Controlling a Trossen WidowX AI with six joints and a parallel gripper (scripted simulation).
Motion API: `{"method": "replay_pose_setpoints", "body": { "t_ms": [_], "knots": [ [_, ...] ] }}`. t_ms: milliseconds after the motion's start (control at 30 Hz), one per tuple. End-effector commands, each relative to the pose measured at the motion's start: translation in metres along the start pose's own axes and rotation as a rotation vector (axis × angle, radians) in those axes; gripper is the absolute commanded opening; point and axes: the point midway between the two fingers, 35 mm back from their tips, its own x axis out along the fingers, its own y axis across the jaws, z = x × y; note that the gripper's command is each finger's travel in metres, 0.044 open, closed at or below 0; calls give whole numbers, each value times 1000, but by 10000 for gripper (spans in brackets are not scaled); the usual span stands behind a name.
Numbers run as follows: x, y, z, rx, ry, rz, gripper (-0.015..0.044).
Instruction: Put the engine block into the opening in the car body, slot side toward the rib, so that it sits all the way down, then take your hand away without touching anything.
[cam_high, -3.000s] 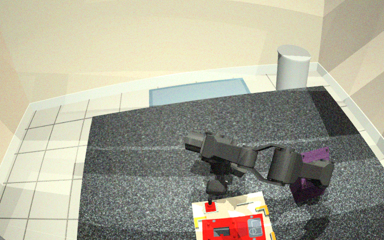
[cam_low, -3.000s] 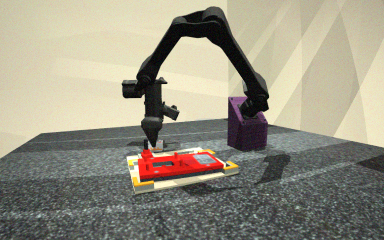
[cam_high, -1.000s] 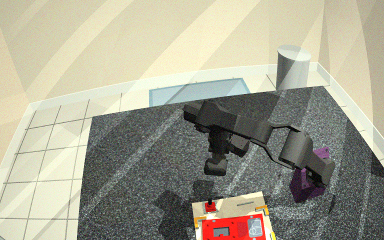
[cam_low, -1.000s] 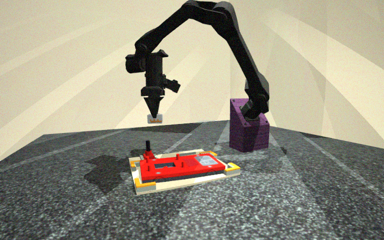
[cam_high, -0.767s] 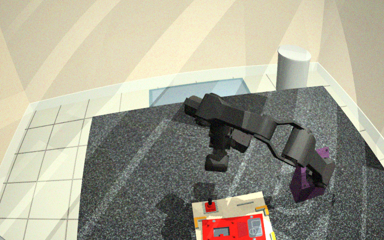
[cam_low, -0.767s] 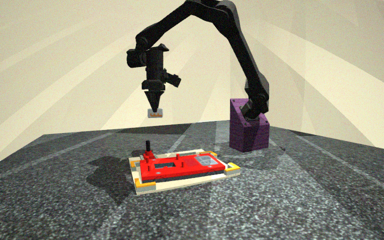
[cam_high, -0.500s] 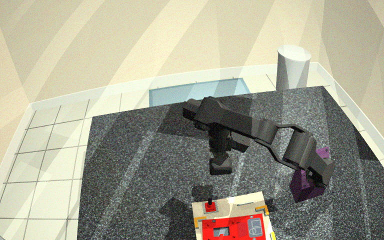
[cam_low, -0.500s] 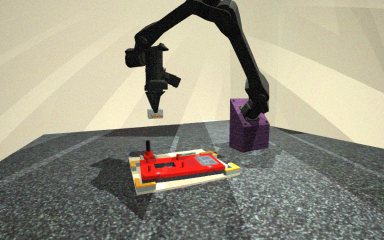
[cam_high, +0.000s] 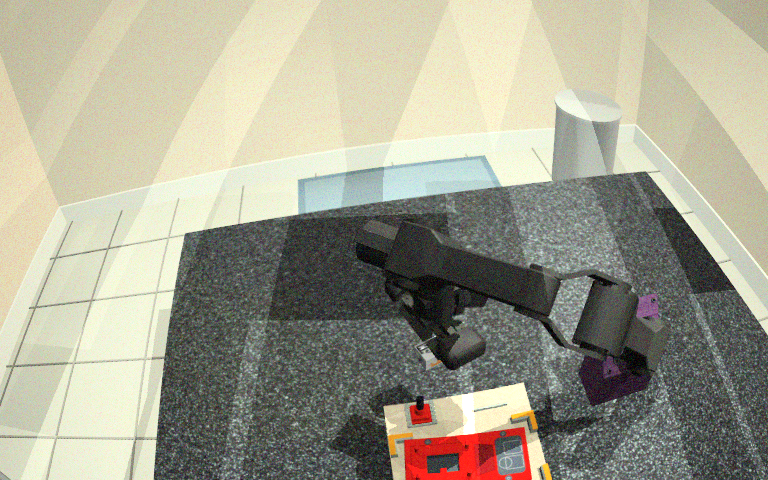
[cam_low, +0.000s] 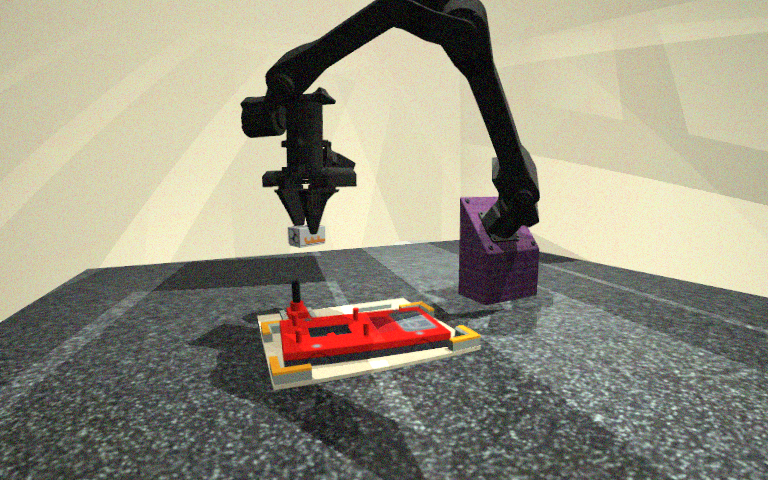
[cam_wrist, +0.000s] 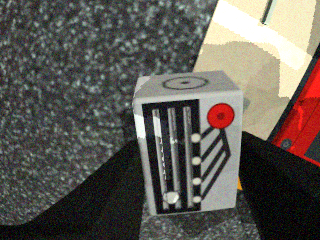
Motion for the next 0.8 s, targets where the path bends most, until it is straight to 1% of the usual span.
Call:
{"method": "replay_pose_setpoints", "body": {
  "t_ms": [0,767],
  "knots": [
    [2,-7,-7,-151,6,3,0],
    [20,-46,-35,-943,3,12,0]
  ]
}}
